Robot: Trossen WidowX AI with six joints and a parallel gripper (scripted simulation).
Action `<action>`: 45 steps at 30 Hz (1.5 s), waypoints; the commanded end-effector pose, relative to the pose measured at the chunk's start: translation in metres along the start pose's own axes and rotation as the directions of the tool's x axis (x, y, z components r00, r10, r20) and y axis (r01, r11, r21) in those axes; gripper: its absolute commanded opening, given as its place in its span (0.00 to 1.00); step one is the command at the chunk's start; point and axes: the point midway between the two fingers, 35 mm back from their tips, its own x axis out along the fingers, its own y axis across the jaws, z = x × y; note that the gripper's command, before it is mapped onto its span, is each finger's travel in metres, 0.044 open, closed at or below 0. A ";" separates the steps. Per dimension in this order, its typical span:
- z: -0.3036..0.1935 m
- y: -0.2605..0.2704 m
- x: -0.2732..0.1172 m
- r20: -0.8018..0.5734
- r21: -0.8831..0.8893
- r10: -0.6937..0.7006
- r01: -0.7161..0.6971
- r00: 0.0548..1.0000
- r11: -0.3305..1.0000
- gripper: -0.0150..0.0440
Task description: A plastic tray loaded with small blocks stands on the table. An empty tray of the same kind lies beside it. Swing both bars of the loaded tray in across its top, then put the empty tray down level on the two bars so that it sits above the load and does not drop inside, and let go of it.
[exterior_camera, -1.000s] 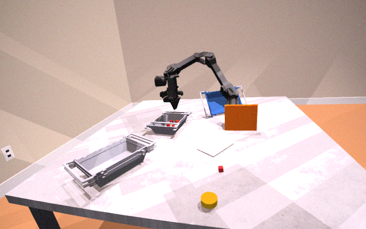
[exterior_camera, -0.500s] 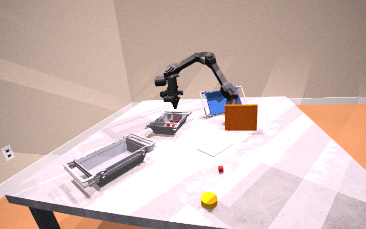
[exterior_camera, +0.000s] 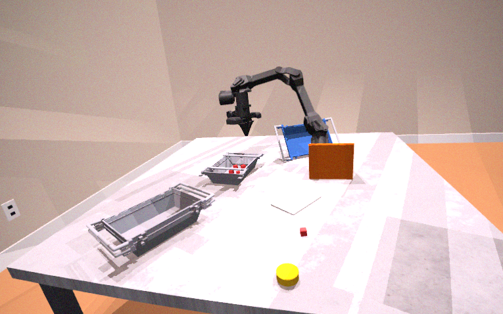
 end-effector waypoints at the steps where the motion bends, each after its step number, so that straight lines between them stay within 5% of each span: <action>1: -0.001 -0.066 -0.012 0.017 0.380 0.048 -0.051 0.999 0.924 0.25; 6: -0.027 -0.144 -0.016 0.020 0.770 0.054 -0.050 0.998 0.636 0.25; 11: -0.072 -0.208 -0.023 0.028 0.978 0.034 -0.035 0.999 0.204 0.25; 20: -0.168 -0.268 -0.040 0.043 0.833 -0.048 -0.062 0.998 -0.549 0.25; 45: -0.167 -0.269 -0.001 0.043 0.825 -0.051 -0.064 0.998 -0.562 0.25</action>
